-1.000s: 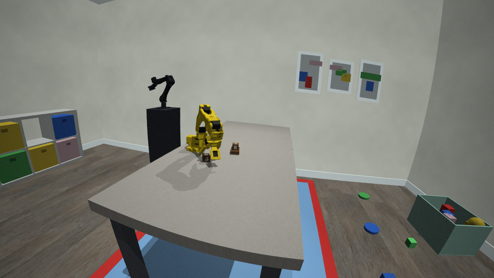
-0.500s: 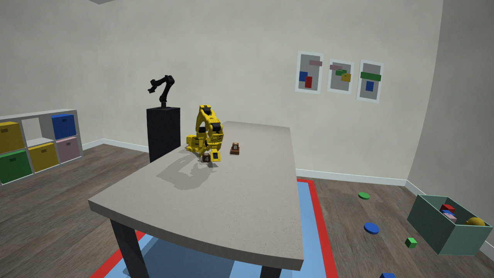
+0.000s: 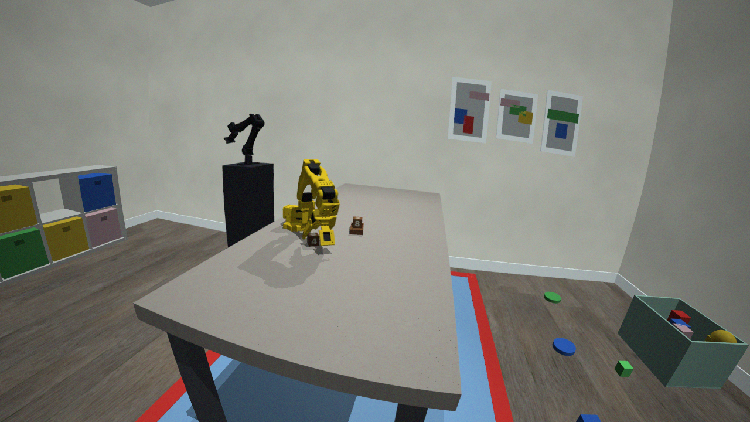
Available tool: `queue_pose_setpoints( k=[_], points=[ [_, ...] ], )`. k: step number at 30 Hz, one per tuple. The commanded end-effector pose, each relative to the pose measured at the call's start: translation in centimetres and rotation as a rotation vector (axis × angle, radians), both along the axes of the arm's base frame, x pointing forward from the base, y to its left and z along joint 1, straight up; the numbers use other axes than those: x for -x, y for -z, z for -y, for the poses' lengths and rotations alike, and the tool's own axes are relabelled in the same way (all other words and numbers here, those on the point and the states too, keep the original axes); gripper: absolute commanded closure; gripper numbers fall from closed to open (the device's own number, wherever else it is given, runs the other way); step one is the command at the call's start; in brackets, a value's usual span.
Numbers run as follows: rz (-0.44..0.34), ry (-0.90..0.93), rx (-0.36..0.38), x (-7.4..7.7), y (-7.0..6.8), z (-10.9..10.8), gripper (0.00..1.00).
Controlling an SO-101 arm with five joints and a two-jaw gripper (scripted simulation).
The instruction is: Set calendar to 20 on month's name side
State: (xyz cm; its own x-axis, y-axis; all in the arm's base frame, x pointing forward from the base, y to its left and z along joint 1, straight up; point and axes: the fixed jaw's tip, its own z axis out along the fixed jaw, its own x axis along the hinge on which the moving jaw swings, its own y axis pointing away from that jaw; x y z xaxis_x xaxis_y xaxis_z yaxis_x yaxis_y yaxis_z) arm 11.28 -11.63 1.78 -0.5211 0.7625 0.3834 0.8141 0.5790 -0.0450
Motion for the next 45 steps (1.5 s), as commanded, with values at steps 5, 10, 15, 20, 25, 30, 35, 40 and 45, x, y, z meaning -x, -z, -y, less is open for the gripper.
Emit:
queue_pose_setpoints(
  k=[5,10,15,20,25,30,35,40,45],
  points=[
    [0.038,-0.007,0.037,-0.55,-0.39,0.64,0.69],
    [0.040,-0.005,0.034,-0.39,-0.39,0.75,0.72],
    [0.043,-0.004,0.030,-0.21,-0.39,0.88,0.76],
    [0.045,-0.002,0.027,-0.05,-0.39,0.99,0.79],
    [0.046,-0.001,0.026,0.03,-0.39,1.04,0.81],
    [0.047,-0.001,0.024,0.11,-0.39,1.10,0.82],
    [0.047,0.000,0.024,0.13,-0.39,1.11,0.83],
    [0.047,0.000,0.024,0.13,-0.39,1.11,0.83],
    [0.047,0.000,0.024,0.13,-0.39,1.11,0.88]
  ],
)
